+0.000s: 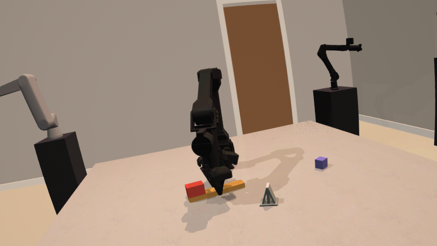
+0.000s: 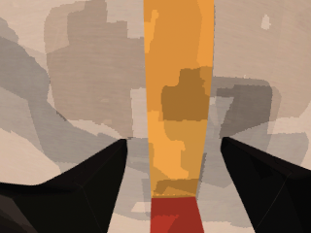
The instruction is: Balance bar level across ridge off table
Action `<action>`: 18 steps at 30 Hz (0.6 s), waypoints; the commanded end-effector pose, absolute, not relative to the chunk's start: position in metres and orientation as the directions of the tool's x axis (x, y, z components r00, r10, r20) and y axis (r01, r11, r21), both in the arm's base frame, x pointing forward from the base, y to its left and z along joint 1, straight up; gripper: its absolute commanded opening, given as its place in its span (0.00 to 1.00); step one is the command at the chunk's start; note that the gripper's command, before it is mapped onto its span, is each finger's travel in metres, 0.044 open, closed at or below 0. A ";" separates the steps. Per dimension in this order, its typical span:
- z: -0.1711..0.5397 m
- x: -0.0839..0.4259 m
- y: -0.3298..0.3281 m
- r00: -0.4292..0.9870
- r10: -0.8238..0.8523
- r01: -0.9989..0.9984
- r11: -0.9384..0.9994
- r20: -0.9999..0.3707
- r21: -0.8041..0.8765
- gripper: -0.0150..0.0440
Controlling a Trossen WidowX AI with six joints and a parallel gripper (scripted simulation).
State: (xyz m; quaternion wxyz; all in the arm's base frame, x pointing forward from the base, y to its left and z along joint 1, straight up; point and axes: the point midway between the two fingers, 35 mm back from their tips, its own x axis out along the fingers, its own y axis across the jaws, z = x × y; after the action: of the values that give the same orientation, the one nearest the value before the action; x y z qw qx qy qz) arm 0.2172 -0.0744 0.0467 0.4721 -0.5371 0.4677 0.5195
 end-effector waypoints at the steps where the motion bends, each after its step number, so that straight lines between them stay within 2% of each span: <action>1: 0.046 0.217 -0.074 0.023 -0.008 -0.992 -0.122 -1.000 -0.021 0.79; 5: 0.046 0.217 -0.074 0.023 -0.008 -0.992 -0.122 -1.000 -0.021 0.79; 11: 0.046 0.217 -0.074 0.021 -0.011 -0.993 -0.117 -1.000 -0.020 0.52; 18: 0.046 0.217 -0.074 0.021 -0.011 -0.993 -0.117 -1.000 -0.020 0.44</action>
State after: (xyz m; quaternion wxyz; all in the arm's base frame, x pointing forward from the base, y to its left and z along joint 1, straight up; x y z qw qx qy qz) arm 0.2167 -0.0743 0.0462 0.4719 -0.5365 0.4680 0.5200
